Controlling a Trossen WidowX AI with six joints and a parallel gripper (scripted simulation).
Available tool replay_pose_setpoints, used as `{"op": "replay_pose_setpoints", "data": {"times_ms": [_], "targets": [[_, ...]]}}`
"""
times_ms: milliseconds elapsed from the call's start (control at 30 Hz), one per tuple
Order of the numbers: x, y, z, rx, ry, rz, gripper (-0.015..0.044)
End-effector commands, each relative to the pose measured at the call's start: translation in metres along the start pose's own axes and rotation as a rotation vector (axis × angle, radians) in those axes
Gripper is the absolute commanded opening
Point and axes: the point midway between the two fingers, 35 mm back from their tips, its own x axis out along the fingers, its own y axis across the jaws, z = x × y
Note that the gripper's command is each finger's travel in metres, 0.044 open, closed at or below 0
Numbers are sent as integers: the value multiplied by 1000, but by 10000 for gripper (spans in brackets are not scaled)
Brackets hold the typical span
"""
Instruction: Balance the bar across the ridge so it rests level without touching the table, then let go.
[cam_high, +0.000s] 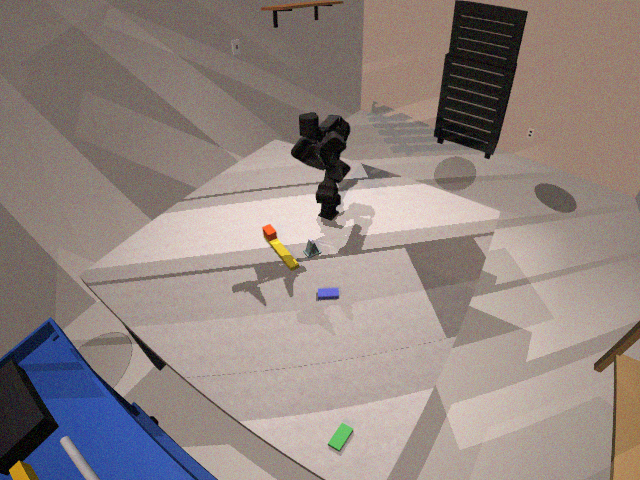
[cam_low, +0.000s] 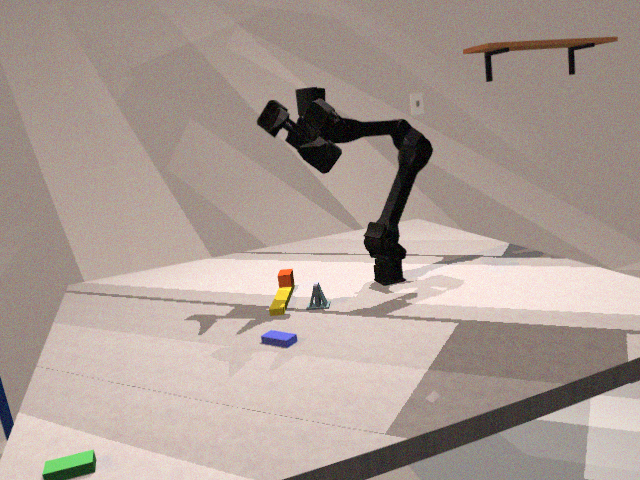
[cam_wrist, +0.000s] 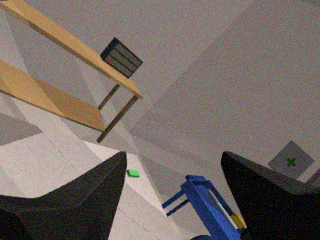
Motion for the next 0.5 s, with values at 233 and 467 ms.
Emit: {"op": "replay_pose_setpoints", "data": {"times_ms": [233,467], "targets": [[3,-2,-100,105,400,38,315],[-13,7,-160,169,656,108,315]]}}
